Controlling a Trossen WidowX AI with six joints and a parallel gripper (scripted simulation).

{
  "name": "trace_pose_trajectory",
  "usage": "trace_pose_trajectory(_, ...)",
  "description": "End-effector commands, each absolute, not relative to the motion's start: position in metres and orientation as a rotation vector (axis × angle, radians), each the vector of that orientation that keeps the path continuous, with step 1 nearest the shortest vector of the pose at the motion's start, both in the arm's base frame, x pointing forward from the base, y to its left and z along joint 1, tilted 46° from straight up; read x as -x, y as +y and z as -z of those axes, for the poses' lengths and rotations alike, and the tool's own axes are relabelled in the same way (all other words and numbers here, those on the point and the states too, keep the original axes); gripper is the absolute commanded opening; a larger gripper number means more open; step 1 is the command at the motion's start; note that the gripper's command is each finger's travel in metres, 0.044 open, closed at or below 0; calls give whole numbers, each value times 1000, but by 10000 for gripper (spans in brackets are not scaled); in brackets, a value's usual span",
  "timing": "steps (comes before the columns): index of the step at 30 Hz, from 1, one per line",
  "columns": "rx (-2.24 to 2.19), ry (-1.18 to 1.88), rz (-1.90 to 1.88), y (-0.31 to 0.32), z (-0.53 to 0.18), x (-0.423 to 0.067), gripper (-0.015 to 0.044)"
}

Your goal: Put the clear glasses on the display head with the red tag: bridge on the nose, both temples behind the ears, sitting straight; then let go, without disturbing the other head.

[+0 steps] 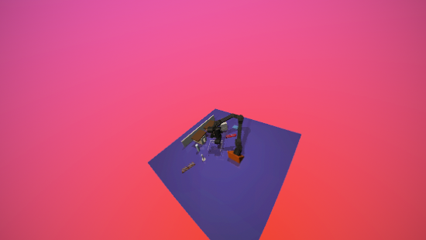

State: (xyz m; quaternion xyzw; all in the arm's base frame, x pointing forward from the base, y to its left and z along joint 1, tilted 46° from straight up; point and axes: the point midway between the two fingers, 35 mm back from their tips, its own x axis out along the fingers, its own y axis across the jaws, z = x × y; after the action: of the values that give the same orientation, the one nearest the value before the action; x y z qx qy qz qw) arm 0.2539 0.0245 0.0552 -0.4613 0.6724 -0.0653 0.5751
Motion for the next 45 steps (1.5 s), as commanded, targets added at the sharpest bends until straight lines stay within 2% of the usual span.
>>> trace_pose_trajectory(1,1091,1577,151,21,-53,-253,0)
trace_pose_trajectory(45,1095,1578,159,-5,-30,-252,0)
